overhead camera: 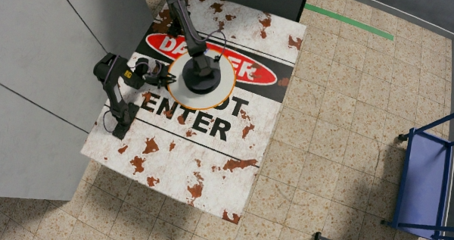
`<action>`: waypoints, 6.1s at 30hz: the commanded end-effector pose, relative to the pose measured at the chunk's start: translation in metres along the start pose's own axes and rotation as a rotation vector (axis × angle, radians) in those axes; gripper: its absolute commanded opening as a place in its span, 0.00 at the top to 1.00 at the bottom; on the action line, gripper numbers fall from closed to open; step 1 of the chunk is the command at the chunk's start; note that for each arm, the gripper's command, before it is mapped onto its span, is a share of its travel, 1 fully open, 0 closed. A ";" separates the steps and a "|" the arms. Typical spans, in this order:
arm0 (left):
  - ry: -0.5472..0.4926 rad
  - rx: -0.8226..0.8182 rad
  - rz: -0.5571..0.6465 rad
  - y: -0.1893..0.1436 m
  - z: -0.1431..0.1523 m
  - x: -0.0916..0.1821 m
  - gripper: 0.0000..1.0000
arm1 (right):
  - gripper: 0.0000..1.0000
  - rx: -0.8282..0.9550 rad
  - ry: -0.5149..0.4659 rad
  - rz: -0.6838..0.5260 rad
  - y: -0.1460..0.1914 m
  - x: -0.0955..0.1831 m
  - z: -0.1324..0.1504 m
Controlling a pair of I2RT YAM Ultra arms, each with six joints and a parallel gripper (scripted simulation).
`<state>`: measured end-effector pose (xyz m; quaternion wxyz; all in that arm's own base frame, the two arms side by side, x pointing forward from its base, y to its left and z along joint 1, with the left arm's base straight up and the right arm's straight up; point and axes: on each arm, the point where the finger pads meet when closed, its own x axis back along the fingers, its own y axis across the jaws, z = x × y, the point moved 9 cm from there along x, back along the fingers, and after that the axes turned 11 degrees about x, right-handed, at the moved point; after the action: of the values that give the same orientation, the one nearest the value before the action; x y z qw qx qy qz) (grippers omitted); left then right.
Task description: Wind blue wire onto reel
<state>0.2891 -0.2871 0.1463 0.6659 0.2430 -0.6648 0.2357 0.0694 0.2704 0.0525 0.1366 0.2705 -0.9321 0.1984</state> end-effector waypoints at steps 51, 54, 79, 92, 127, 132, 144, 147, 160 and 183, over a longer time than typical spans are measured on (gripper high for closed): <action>0.002 -0.020 0.010 0.003 0.002 0.007 0.48 | 0.75 -0.014 -0.012 0.017 -0.013 0.021 -0.069; 0.002 -0.020 0.010 0.003 0.002 0.007 0.48 | 0.75 -0.018 -0.009 0.017 -0.013 0.021 -0.069; 0.002 -0.020 0.010 0.003 0.002 0.007 0.48 | 0.75 -0.447 0.283 0.031 -0.026 0.027 -0.106; 0.002 -0.020 0.010 0.003 0.002 0.007 0.48 | 0.75 -0.710 0.462 0.040 -0.038 0.029 -0.129; 0.002 -0.020 0.010 0.003 0.002 0.007 0.48 | 0.75 -0.727 0.497 0.039 -0.046 0.019 -0.137; 0.002 -0.020 0.010 0.003 0.002 0.007 0.48 | 0.75 -0.722 0.520 0.037 -0.057 0.021 -0.141; 0.002 -0.020 0.010 0.003 0.002 0.007 0.48 | 0.75 -0.677 0.714 0.021 -0.153 0.031 -0.157; 0.002 -0.020 0.010 0.003 0.002 0.007 0.48 | 0.75 -0.672 0.735 0.020 -0.160 0.031 -0.157; 0.002 -0.020 0.010 0.003 0.002 0.007 0.48 | 0.75 -0.594 1.025 -0.005 -0.272 0.026 -0.167; 0.002 -0.020 0.010 0.003 0.002 0.007 0.48 | 0.75 -0.534 1.002 0.021 -0.340 0.008 -0.188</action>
<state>0.2891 -0.2871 0.1463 0.6659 0.2430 -0.6648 0.2357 0.2832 0.0907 0.3129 0.6281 0.0847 -0.7715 0.0555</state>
